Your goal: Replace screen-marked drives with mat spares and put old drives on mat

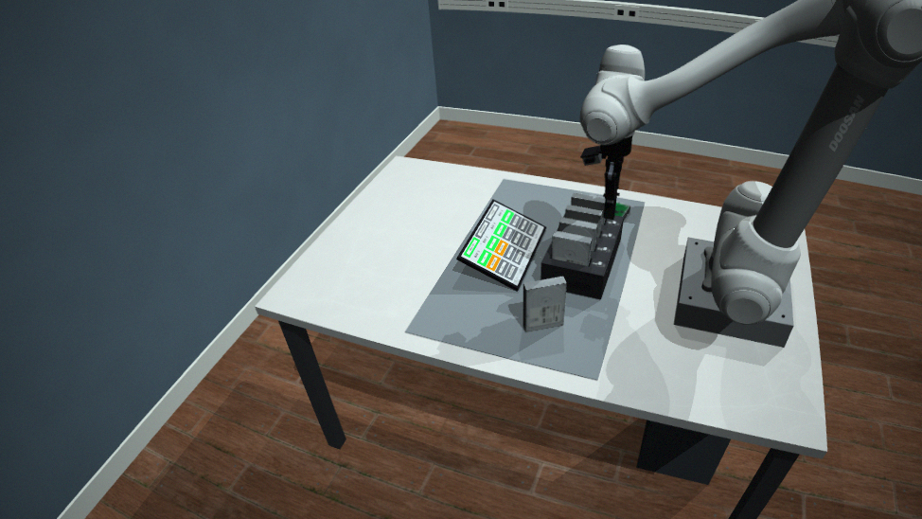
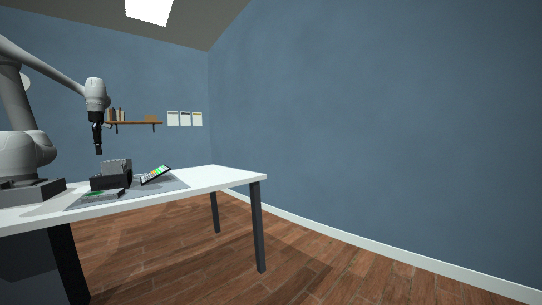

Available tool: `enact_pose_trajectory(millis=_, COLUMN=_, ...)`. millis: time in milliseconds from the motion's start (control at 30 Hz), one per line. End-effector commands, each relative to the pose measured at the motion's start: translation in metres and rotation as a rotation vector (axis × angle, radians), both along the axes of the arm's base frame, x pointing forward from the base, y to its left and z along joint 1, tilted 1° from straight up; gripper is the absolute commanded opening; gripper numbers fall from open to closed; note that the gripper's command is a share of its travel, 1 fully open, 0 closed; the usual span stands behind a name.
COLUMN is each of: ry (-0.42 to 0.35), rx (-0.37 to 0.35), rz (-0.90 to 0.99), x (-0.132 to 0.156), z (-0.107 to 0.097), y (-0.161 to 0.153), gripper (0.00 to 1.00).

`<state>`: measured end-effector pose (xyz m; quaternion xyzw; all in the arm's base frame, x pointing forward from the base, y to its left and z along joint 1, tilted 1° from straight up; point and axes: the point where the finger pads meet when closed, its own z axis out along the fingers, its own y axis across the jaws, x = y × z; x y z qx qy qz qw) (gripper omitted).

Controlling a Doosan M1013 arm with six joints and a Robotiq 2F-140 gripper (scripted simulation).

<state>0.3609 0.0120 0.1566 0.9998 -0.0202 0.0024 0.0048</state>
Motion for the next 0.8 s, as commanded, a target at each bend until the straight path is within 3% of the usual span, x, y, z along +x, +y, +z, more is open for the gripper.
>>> enact_pose_trajectory(millis=0, ry=-0.001, rx=0.0, rz=0.0, x=0.0, z=0.0, y=0.0, gripper=0.1)
enact_pose_trajectory(millis=767, ry=-0.001, rx=0.001, rz=0.0, x=0.001, z=-0.011, y=0.0, gripper=0.1)
